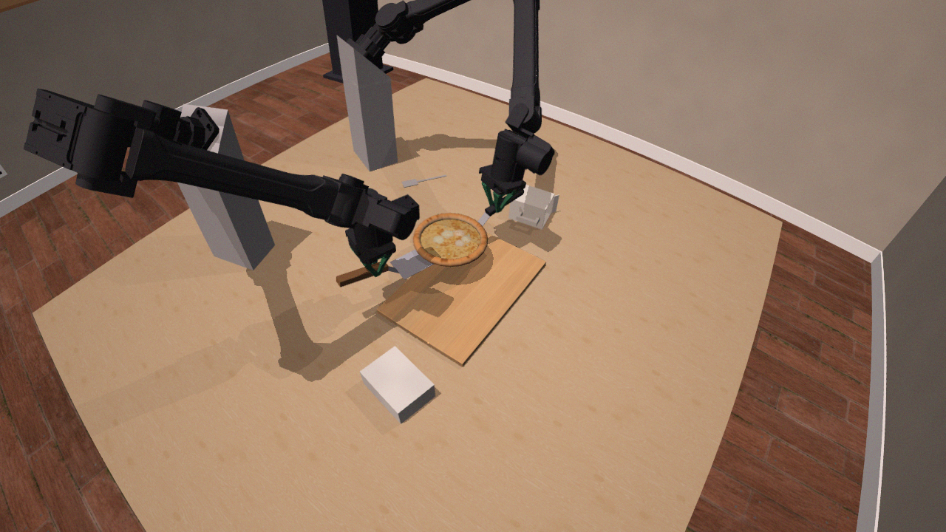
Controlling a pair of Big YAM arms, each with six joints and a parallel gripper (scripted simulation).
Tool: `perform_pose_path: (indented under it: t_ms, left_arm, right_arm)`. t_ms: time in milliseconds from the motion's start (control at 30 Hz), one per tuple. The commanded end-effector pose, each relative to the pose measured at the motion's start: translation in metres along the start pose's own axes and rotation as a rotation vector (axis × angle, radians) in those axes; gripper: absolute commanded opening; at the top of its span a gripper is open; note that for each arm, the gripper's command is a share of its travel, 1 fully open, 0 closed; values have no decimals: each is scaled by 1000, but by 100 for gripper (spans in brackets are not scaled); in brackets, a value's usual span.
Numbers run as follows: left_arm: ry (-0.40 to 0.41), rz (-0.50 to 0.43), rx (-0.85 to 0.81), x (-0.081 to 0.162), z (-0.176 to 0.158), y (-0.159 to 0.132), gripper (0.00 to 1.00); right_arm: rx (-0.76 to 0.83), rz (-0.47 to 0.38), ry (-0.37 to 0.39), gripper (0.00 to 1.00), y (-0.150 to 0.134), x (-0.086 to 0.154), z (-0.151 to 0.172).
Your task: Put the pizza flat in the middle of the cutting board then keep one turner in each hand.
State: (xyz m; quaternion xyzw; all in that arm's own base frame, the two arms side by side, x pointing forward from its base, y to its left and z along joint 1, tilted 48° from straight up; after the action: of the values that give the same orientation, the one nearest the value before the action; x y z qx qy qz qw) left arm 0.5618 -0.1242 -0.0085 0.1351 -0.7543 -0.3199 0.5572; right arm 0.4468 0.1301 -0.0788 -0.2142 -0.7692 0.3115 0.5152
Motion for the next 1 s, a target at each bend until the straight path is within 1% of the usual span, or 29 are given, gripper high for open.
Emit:
perform_pose_path:
  t_ms: [0, 100, 200, 300, 333, 367, 433, 500, 600, 667, 700, 733, 767, 800, 867, 900, 967]
  left_arm:
    - [-35, 15, -15, 22, -26, -22, 6]
    - [-40, 15, -14, 24, -35, -22, 6]
    - [-43, 12, -13, 24, -45, -25, 6]
    - [-43, 9, -16, 23, -44, -25, 6]
    - [-28, 8, -15, 14, -46, -16, 6]
    - [-31, 8, -16, 14, -49, -18, 6]
    - [-36, 15, -14, 20, -57, -30, 6]
    - [-38, 17, -12, 21, -64, -32, 6]
    - [-48, 16, -8, 27, -76, -33, 6]
    - [-53, 8, -7, 30, -83, -34, 6]
    - [-46, 12, -9, 28, -87, -37, 6]
    - [-46, 12, -9, 29, -91, -38, 6]
    - [-56, 7, -7, 30, -95, -40, 6]
    - [-66, 10, -1, 35, -96, -36, 6]
    - [-66, 10, -1, 35, -96, -36, 6]
    - [-52, 12, -11, 28, -96, -43, 6]
    - [-40, 11, -23, 24, -87, -45, 6]
  right_arm:
    - [-23, -11, -26, 6, -15, 10, -35]
    - [-16, -15, -37, 6, -13, 16, -44]
    - [-26, -13, -33, 6, -22, 12, -54]
    - [-41, -13, -32, 6, -21, 11, -52]
    - [-5, -10, -16, 6, -12, 1, -42]
    - [4, -8, -4, 6, -11, -3, -46]
    - [11, -7, 0, 6, -13, -3, -53]
    - [-7, -8, -16, 6, -22, 4, -69]
    - [2, -7, -4, 6, -18, -1, -75]
    - [14, -12, -17, 6, -13, 7, -81]
    - [8, -19, -43, 6, -14, 18, -89]
    - [-25, -23, -50, 6, -9, 23, -83]
    - [-36, -25, -60, 6, -10, 23, -79]
    - [2, -22, -50, 6, -8, 20, -74]
    - [2, -22, -50, 6, -8, 20, -74]
    - [7, -16, -30, 6, -14, 13, -72]
    - [10, -18, -37, 6, -12, 15, -74]
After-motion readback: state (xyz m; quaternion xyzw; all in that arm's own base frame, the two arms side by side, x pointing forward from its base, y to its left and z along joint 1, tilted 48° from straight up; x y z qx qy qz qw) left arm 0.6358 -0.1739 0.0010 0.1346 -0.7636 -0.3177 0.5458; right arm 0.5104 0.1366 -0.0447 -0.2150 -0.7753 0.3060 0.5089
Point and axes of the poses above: on each arm, the point where the finger pads meet when closed, its own x axis back along the fingers, its own z axis across the jaws, y = z × x, the point moved 9 cm from there along x, back along the fingers, and after that the axes turned 11 degrees about x, right-handed, at the moved point
